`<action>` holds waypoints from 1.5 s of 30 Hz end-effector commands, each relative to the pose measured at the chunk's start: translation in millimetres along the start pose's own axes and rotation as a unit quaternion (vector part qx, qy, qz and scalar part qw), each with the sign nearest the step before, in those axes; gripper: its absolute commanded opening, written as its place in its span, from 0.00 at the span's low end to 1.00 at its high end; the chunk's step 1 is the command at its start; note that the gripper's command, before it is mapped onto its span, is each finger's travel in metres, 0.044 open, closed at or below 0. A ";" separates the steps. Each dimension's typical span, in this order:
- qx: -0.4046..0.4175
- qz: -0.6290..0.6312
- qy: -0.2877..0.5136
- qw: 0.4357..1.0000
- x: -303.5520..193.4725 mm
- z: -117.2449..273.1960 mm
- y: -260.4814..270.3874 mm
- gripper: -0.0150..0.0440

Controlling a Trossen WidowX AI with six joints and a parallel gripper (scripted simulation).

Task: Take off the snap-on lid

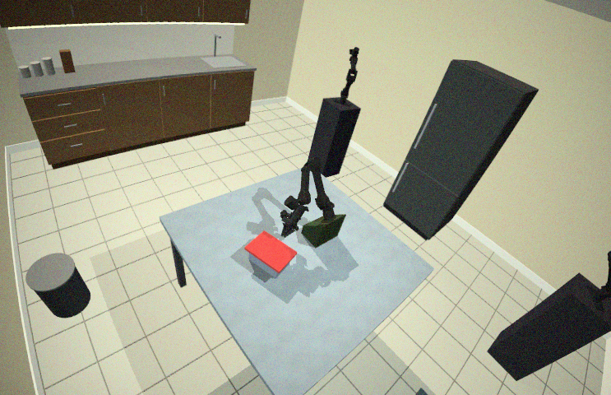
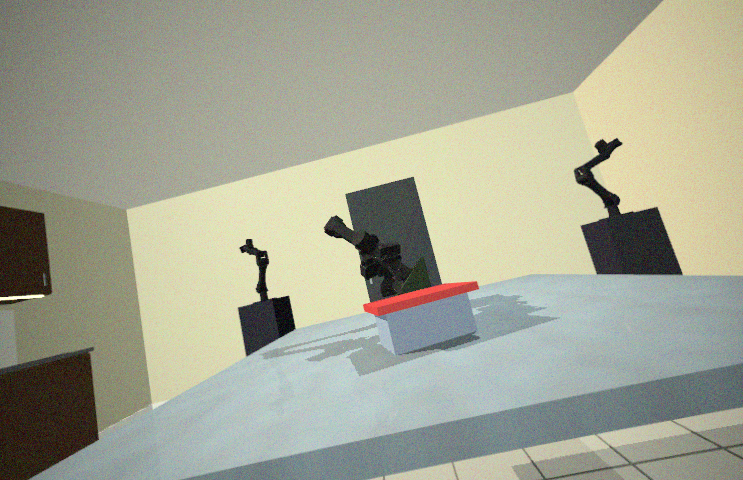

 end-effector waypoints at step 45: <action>0.003 0.003 0.001 1.000 -2.1 -44.4 -2.4 0.25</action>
Point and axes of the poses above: the point midway between the two fingers, 35 mm back from their tips, its own z axis back along the fingers, its own y axis across the jaws, x = y × z, the point moved 7 cm from there along z, back along the fingers, and after that the axes turned 1 degree about -z, right-handed, at the moved point
